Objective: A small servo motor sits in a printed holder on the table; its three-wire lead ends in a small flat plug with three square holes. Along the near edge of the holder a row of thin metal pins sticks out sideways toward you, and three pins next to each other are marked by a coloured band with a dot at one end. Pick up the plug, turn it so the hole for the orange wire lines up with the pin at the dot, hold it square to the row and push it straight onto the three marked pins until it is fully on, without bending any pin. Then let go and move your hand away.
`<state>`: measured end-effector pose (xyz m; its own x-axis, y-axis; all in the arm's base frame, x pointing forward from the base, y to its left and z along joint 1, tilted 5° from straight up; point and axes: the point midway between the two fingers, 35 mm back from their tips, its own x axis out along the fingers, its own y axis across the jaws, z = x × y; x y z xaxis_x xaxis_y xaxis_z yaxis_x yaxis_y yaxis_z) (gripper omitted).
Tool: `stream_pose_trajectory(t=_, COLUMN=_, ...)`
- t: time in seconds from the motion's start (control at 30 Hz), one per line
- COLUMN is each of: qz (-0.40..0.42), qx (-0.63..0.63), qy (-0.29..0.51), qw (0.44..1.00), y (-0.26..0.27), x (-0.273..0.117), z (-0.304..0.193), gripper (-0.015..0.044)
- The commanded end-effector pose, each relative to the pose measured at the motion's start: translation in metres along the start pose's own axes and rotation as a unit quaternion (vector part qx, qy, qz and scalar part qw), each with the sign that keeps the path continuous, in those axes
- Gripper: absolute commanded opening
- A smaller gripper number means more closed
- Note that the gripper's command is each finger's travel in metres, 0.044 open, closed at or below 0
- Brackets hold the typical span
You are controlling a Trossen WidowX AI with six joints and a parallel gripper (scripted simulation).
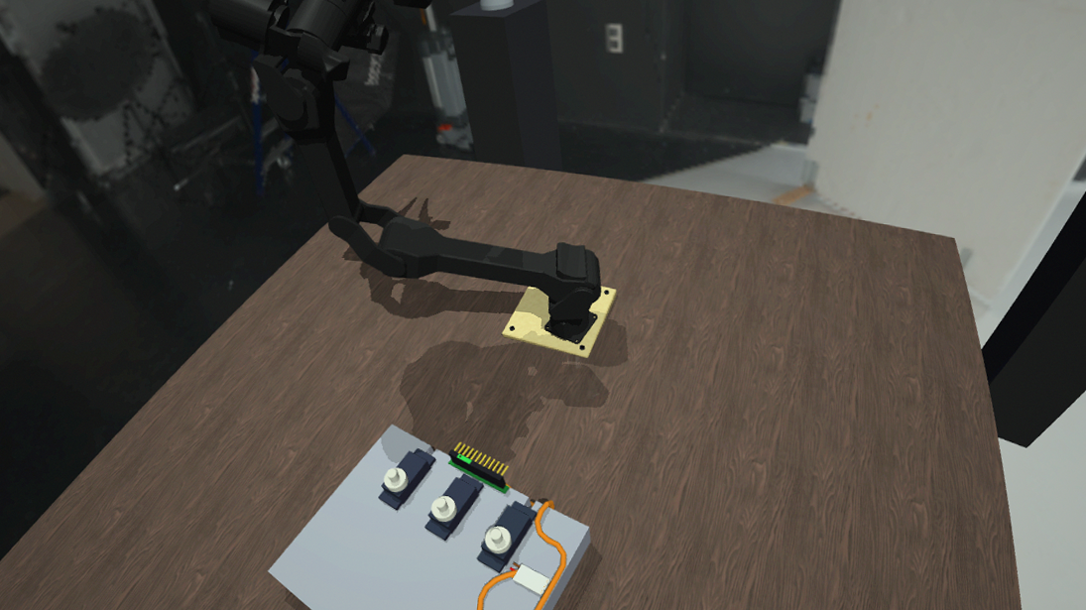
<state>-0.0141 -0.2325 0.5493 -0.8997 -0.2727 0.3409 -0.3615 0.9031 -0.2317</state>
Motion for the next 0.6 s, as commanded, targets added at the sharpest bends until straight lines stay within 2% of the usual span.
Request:
stream_pose_trajectory(t=0.0, qz=0.05, qx=0.043, qy=0.03, qw=0.997, y=0.032, x=0.02, z=-0.011, gripper=0.0115)
stream_pose_trajectory(t=0.57, qz=0.203, qx=0.153, qy=0.165, qw=0.953, y=0.145, x=0.052, z=-0.047, gripper=0.0115)
